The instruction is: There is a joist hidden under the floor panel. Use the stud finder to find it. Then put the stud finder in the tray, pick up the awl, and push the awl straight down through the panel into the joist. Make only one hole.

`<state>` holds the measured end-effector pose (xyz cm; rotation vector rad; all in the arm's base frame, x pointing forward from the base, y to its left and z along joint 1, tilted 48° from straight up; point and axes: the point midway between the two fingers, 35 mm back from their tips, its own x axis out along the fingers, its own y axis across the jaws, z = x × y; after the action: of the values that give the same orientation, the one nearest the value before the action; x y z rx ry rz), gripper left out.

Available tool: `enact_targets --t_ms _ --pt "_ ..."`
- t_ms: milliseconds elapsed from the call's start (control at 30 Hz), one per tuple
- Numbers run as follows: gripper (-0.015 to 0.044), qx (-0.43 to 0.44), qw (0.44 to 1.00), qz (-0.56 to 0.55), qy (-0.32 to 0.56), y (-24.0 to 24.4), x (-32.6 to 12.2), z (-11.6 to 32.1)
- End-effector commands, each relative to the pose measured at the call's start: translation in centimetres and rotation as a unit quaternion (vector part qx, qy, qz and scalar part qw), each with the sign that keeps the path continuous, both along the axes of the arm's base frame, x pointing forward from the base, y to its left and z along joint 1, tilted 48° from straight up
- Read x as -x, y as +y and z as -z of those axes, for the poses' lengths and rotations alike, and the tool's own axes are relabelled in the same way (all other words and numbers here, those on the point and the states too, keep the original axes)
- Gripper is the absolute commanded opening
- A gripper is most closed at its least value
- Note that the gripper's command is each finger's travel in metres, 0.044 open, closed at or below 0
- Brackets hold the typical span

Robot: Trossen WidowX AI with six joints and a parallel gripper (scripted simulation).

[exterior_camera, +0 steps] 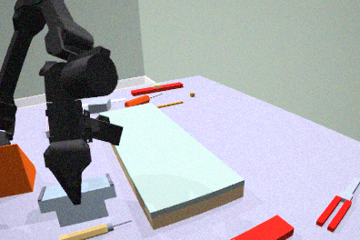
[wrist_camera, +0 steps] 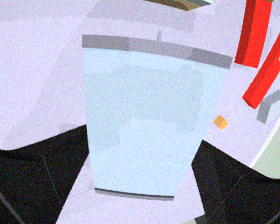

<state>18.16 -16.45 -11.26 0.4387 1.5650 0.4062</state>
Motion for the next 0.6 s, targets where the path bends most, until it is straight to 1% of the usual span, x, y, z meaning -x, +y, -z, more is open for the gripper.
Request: enact_targets --t_ms 0,567 --pt "0.0 0.015 1.0 0.001 0.003 0.0 0.04 -0.06" --pt "0.0 0.064 0.998 0.002 0.007 0.3 0.03 -0.13"
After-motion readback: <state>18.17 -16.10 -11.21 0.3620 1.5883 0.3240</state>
